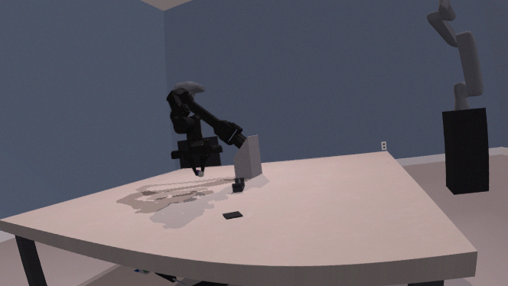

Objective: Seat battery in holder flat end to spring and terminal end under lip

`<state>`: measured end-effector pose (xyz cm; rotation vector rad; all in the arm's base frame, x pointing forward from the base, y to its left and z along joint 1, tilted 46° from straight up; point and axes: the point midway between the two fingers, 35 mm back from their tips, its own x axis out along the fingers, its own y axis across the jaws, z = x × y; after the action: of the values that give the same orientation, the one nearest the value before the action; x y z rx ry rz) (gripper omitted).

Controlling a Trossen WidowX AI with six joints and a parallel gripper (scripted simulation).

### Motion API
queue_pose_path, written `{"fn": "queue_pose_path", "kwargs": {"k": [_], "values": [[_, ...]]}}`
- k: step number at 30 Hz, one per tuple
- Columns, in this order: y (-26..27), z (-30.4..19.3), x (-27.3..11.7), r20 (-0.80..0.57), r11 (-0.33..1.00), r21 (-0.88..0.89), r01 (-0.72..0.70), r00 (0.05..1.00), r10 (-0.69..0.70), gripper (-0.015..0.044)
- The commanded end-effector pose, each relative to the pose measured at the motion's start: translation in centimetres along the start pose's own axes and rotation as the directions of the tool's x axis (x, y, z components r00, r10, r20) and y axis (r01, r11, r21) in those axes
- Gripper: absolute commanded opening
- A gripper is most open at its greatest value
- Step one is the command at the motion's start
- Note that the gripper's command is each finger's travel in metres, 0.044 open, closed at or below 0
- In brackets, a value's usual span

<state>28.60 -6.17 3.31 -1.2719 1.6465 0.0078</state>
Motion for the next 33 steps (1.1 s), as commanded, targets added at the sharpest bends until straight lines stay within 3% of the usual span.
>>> {"fn": "queue_pose_path", "kwargs": {"k": [1, 9, 18, 25, 33], "values": [[0.7, 1.4, -0.3, 0.008, 0.97, -0.242, -0.004, 1.0, 0.006, 0.007], [2.5, 3.6, -0.8, 0.014, 0.739, -0.673, 0.001, 1.0, 0.012, 0.007], [4.7, 5.9, -1.4, 0.017, 0.276, -0.961, 0.013, 1.0, 0.014, 0.007], [6.6, 7.4, -1.8, 0.017, -0.148, -0.989, 0.019, 1.0, 0.015, 0.007], [8.8, 8.9, -2.1, 0.014, -0.592, -0.805, 0.022, 1.0, 0.018, 0.007]]}}
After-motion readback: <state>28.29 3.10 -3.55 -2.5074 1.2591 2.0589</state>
